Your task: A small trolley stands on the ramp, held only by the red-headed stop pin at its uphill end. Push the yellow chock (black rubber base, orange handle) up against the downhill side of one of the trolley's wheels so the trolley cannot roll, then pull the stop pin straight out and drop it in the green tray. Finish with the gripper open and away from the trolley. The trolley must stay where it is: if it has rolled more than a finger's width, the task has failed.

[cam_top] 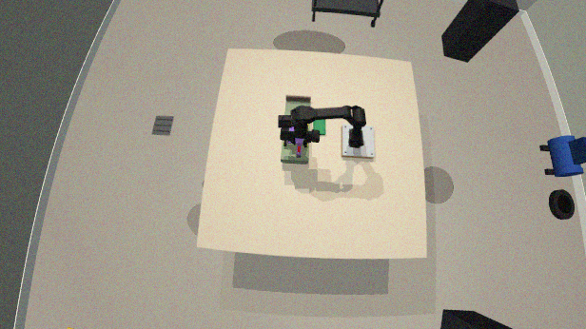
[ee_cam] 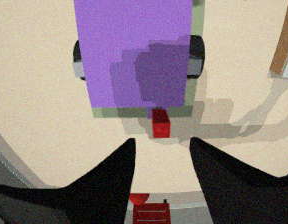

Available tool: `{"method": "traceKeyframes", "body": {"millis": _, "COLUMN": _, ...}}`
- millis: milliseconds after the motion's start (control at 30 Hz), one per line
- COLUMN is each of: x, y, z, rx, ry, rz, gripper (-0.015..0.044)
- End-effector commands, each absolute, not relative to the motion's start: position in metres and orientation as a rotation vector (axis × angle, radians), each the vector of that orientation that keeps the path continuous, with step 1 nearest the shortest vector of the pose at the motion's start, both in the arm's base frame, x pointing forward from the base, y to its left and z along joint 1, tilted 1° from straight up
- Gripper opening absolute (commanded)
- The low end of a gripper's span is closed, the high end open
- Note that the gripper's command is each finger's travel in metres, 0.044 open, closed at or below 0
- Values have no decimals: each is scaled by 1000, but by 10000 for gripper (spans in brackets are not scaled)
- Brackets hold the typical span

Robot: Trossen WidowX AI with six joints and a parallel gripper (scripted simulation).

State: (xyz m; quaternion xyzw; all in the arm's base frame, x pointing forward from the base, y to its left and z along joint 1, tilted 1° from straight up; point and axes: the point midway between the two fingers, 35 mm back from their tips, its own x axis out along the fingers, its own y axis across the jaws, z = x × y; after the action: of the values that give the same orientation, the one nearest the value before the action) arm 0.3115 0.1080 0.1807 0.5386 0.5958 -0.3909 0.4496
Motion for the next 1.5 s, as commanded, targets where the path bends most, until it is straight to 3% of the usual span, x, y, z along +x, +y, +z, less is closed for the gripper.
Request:
{"method": "traceKeyframes", "body": {"millis": 0, "x": 311, "y": 111, "z": 175, "rx": 1328, "ry": 1480, "rz": -963, "gripper": 190}}
{"method": "traceKeyframes", "body": {"millis": 1400, "x": 309, "y": 127, "z": 122, "rx": 1329, "ry": 1481, "rz": -962, "gripper": 190}}
{"method": "traceKeyframes", "body": {"millis": 1467, "x": 310, "y": 126, "z": 125, "rx": 1326, "ry": 1479, "rz": -956, "gripper": 138}}
